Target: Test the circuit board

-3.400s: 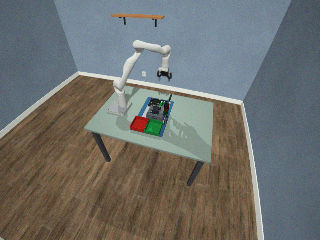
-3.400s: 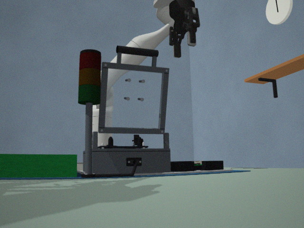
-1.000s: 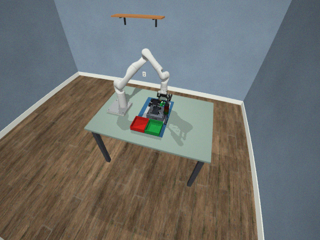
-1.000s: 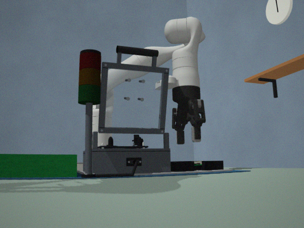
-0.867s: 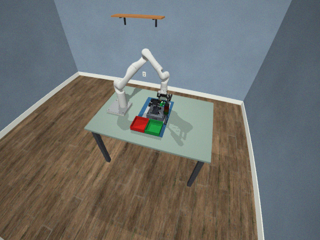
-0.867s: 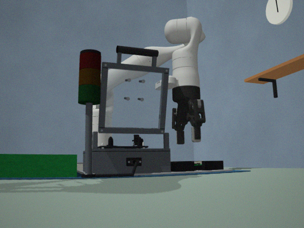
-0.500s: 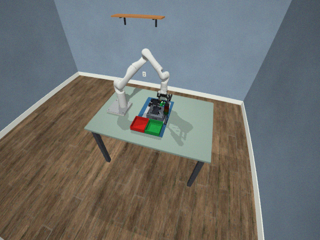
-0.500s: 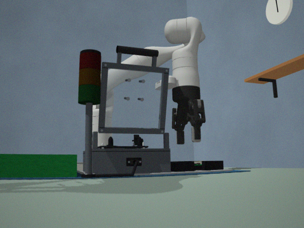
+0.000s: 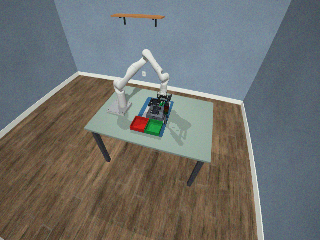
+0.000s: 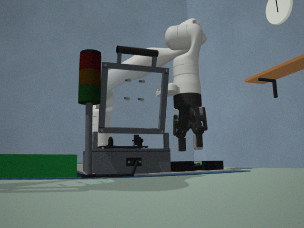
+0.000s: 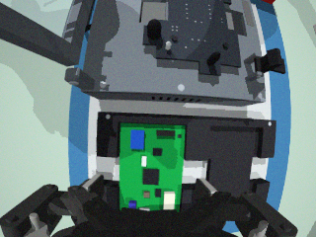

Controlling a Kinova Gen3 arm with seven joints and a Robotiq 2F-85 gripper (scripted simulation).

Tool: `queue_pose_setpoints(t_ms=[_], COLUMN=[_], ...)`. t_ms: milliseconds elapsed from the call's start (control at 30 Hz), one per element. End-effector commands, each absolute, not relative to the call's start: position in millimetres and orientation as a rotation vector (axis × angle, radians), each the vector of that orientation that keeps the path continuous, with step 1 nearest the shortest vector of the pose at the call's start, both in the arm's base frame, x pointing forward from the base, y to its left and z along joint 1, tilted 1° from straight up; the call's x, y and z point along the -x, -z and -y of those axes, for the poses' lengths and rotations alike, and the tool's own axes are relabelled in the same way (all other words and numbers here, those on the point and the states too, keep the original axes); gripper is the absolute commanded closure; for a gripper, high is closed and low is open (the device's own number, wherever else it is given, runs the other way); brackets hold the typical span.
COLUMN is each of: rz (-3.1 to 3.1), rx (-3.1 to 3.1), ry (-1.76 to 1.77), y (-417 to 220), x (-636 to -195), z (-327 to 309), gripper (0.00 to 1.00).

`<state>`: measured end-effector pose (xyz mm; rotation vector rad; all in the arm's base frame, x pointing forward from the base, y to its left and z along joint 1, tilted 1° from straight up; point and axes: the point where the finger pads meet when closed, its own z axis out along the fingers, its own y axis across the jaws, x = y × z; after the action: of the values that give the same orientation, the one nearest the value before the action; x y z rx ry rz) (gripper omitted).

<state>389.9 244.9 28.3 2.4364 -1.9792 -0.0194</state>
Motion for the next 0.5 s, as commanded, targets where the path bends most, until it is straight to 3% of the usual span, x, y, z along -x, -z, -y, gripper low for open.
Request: queue_pose_setpoints(t_ms=[0, 467], rz=[1.978, 1.978], rx=[-2.426, -2.426], ry=[0.016, 0.016], y=[-22, -4], x=[-390, -390], z=[-242, -242], gripper=[0.0, 0.0])
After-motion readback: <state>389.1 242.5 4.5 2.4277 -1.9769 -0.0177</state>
